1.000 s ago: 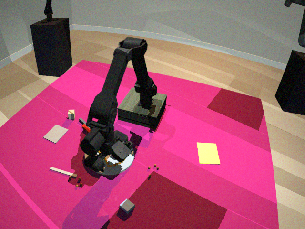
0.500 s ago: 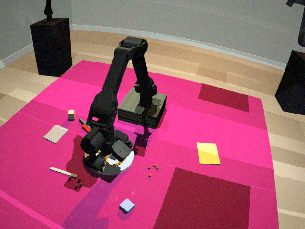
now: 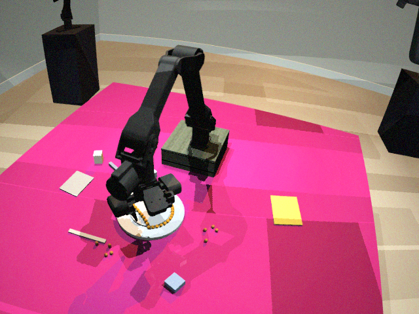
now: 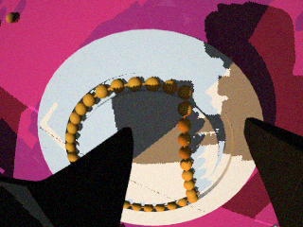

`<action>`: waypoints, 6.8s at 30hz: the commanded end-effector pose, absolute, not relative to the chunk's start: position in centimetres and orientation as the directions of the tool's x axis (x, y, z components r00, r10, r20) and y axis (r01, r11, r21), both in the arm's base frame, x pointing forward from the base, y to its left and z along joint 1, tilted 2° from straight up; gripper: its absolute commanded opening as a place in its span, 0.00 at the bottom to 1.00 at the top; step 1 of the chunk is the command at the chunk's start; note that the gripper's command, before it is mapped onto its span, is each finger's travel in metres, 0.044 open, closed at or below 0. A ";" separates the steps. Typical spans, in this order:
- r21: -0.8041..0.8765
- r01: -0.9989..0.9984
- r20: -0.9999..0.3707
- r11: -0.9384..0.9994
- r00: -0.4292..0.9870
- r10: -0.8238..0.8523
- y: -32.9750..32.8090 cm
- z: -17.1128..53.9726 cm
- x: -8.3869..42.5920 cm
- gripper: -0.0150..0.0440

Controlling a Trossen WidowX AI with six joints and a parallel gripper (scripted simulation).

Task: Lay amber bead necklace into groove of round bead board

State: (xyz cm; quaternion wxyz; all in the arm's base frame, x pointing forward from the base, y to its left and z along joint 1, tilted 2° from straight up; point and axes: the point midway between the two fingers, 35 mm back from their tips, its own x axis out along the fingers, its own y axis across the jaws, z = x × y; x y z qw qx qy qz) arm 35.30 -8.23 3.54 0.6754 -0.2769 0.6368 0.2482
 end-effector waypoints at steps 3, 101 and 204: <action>-0.059 -0.636 -0.998 0.770 0.066 -0.021 -8.4 4.0 35.2 0.46; -0.059 -0.636 -0.998 0.770 0.067 -0.022 -9.0 0.2 36.6 0.25; -0.052 -0.555 -0.998 0.830 0.065 -0.020 -9.6 0.2 35.5 0.25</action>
